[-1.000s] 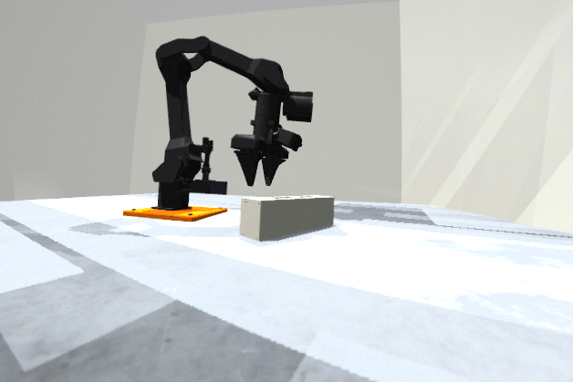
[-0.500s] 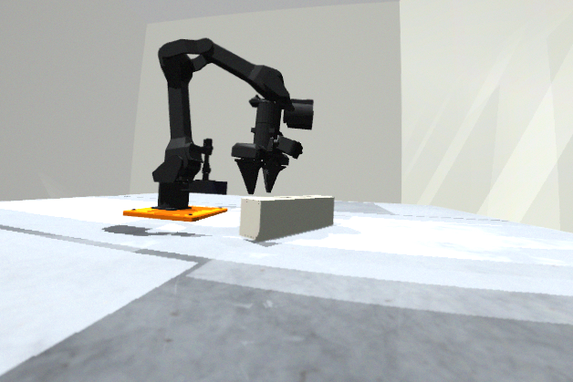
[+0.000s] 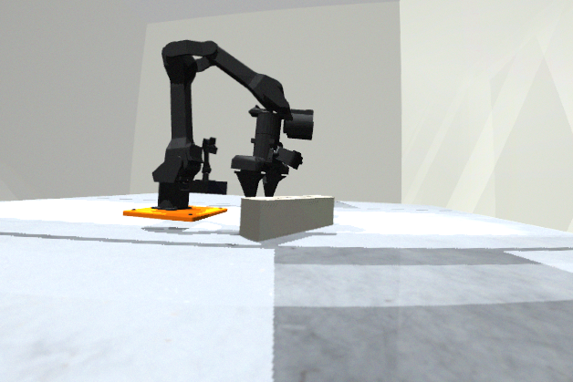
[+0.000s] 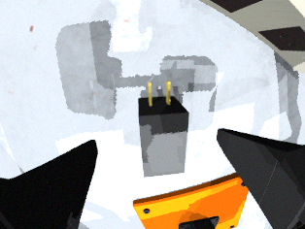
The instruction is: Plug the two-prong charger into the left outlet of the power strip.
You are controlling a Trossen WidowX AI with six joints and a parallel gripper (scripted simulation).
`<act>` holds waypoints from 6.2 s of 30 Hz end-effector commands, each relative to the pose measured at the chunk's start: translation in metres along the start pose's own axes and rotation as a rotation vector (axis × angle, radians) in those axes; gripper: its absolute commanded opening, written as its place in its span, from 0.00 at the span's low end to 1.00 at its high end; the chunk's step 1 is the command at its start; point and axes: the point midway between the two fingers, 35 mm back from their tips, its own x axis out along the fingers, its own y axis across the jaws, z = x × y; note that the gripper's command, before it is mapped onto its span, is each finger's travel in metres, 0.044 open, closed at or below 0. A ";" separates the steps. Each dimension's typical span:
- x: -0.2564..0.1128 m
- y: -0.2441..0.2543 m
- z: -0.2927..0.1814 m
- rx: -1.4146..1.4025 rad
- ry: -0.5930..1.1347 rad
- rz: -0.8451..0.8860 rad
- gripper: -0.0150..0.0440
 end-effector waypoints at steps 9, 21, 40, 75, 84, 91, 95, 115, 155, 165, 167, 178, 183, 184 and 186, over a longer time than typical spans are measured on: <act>0.020 -0.002 -0.001 0.003 0.006 -0.007 1.00; 0.019 -0.001 0.000 0.000 0.002 -0.001 0.60; -0.012 0.000 -0.002 0.002 0.004 -0.004 0.25; 0.002 -0.009 0.009 0.329 -0.001 0.019 0.25; 0.003 -0.014 0.021 0.348 -0.002 0.020 0.25; 0.004 -0.018 0.031 0.363 -0.003 0.021 0.25; 0.004 -0.021 0.036 0.371 -0.004 0.022 0.25; 0.007 -0.028 0.052 0.396 -0.005 0.024 0.25; 0.006 -0.031 0.059 0.396 -0.006 0.023 0.25; 0.006 -0.031 0.059 0.396 -0.006 0.023 0.25; 0.006 -0.031 0.059 0.396 -0.006 0.023 0.25; 0.006 -0.031 0.059 0.396 -0.006 0.023 0.25; 0.006 -0.031 0.059 0.396 -0.006 0.023 0.25; 0.006 -0.031 0.059 0.396 -0.006 0.023 0.25; 0.006 -0.031 0.059 0.396 -0.006 0.023 0.25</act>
